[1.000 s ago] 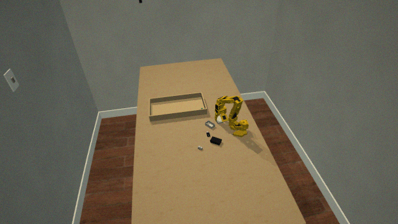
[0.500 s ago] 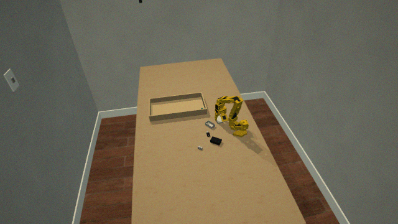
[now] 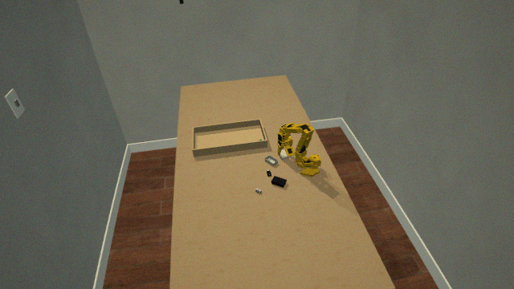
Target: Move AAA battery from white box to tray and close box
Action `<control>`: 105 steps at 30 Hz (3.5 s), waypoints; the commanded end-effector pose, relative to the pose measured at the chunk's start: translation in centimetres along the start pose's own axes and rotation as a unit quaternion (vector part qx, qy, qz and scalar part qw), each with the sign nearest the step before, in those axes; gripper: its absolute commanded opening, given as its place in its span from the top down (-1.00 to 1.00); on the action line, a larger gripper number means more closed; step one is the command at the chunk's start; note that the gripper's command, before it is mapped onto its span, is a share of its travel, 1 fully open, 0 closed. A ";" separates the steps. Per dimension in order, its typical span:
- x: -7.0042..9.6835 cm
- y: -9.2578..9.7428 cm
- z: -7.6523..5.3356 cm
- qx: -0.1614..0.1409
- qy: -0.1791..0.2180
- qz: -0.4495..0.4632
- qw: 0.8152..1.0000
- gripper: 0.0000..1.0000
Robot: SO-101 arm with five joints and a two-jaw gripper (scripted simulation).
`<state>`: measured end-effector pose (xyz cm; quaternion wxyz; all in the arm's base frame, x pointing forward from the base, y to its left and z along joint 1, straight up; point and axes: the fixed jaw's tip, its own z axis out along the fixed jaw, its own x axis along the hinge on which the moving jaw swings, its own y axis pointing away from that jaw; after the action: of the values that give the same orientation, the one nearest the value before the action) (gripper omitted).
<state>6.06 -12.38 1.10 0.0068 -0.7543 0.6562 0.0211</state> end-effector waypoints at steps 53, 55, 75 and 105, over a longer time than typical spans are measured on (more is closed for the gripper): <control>0.3 0.0 -5.6 0.009 0.020 -0.001 1.000 0.59; 0.3 0.0 -5.7 0.009 0.020 -0.001 1.000 0.59; 0.5 -0.1 -6.3 0.009 0.020 -0.001 1.000 0.59; 0.4 0.0 -6.0 0.009 0.020 -0.001 1.000 0.59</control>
<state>6.27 -12.75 6.84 0.0041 -0.7544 0.6563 0.0135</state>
